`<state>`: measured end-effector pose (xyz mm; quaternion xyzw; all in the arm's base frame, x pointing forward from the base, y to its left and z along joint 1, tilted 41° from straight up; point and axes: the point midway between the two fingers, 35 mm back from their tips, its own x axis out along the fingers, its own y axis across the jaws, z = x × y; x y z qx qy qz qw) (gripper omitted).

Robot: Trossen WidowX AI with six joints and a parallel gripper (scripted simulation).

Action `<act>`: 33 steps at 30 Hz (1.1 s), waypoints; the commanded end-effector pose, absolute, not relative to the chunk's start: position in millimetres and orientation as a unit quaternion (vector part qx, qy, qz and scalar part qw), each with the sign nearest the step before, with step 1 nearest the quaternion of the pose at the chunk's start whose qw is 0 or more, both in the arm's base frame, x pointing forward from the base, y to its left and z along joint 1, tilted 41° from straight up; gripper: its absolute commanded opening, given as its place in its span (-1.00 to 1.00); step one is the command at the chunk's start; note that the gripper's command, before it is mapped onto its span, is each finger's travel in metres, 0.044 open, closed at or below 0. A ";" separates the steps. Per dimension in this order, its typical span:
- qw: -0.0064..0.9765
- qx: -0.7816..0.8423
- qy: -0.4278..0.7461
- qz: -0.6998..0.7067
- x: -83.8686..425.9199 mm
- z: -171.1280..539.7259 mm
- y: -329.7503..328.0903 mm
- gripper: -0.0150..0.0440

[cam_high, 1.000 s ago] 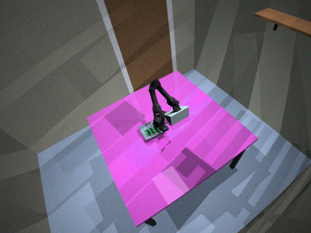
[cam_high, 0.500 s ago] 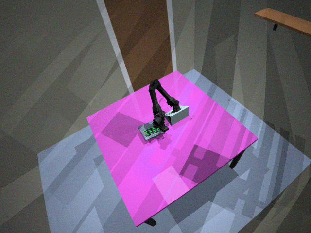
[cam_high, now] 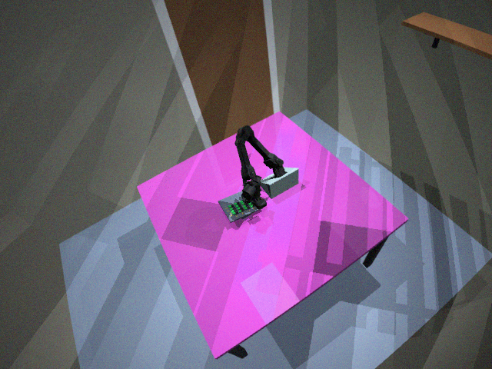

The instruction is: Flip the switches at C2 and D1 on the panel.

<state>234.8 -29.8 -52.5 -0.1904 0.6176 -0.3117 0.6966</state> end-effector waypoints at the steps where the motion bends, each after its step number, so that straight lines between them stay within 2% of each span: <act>1: 0.697 -0.193 0.616 -0.312 235.5 -52.7 -30.7 -0.49; 21: 0.697 -0.193 0.616 -0.312 235.5 -54.6 -32.5 -0.49; 27: 0.690 -0.188 0.626 -0.313 235.7 -8.8 9.9 -0.49; 33: 0.690 -0.187 0.626 -0.313 244.1 -2.4 9.2 -0.49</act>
